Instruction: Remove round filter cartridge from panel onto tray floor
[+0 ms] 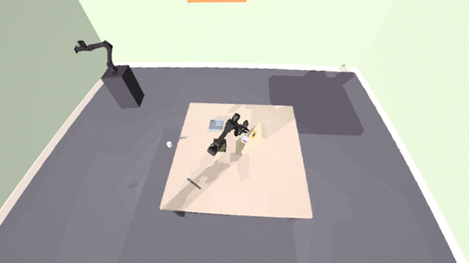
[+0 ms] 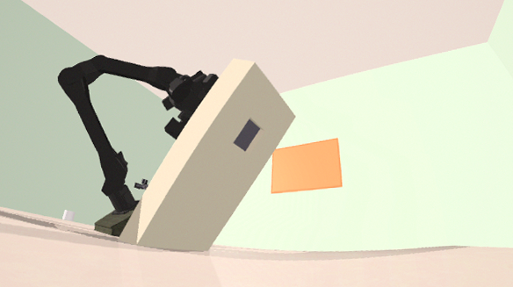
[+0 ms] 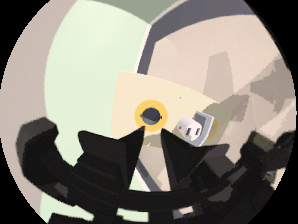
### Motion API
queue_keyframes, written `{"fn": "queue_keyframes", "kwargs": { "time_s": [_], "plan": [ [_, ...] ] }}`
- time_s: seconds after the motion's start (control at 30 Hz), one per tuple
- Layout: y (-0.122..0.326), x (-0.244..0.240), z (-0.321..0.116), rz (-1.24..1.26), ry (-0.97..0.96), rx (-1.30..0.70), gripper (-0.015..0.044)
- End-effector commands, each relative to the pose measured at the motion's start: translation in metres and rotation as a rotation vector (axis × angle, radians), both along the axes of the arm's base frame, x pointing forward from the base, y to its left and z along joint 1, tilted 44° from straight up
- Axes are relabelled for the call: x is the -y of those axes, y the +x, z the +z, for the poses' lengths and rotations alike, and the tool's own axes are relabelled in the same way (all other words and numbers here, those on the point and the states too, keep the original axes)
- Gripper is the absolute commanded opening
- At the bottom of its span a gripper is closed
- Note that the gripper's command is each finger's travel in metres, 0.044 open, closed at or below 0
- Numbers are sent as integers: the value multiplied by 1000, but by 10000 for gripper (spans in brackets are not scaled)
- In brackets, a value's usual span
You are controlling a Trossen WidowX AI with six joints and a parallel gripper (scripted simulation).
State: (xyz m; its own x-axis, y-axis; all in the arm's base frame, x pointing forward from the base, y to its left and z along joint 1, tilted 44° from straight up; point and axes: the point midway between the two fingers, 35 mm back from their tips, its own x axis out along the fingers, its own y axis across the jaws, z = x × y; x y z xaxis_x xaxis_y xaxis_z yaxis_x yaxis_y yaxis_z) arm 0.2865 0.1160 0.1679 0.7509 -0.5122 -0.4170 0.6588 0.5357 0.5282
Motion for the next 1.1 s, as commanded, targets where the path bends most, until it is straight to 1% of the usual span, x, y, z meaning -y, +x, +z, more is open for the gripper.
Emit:
{"fn": "queue_keyframes", "kwargs": {
  "time_s": [0.0,0.17,0.23,0.3,0.33,0.53,0.7,0.77,1.07],
  "plan": [
    [5,-17,15,0,4,3,195],
    [6,-47,48,0,13,10,326],
    [6,-51,53,0,14,11,379],
    [5,-47,48,20,-38,-43,326],
    [3,-43,41,46,-103,-111,305],
    [-15,-7,-2,274,-535,-643,305],
    [-37,23,-32,514,-806,-1083,305],
    [-41,26,-35,550,-837,-1142,305],
    [-40,27,-36,551,-837,-1142,305]
  ]
}}
